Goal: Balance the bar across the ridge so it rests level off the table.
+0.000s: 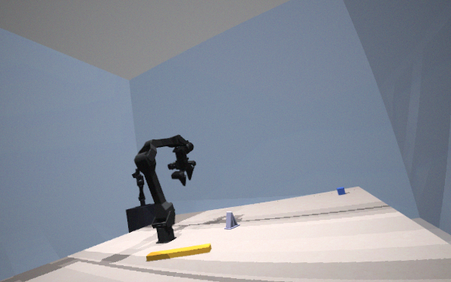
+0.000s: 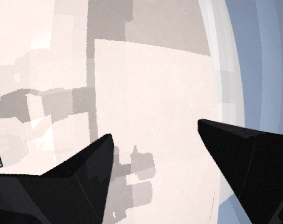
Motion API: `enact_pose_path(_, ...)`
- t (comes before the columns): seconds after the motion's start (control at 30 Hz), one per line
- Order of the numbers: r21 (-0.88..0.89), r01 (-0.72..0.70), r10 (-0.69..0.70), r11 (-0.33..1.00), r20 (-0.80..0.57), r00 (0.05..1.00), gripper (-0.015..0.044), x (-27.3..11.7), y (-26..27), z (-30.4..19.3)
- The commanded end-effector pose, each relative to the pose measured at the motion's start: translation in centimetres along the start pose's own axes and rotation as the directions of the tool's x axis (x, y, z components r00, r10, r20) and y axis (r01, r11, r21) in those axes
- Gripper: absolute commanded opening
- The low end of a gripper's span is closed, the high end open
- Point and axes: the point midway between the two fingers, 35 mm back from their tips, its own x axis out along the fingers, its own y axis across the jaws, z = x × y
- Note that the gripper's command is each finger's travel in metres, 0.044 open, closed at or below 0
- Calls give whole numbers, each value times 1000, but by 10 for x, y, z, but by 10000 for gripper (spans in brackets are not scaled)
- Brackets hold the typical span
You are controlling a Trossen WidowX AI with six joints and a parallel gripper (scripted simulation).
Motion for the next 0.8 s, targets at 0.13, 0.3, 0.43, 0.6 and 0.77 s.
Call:
enact_pose_path(0.13,152,4,6,988,-66,998,315,2,3,-38)
enact_pose_path(0.3,236,14,10,972,-101,995,315,1,7,-59)
enact_pose_path(0.43,294,23,16,955,-130,991,315,0,11,-76)
enact_pose_path(0.6,358,34,28,933,-167,986,315,-1,19,-97)
enact_pose_path(0.77,427,49,41,903,-199,979,315,-4,27,-117)
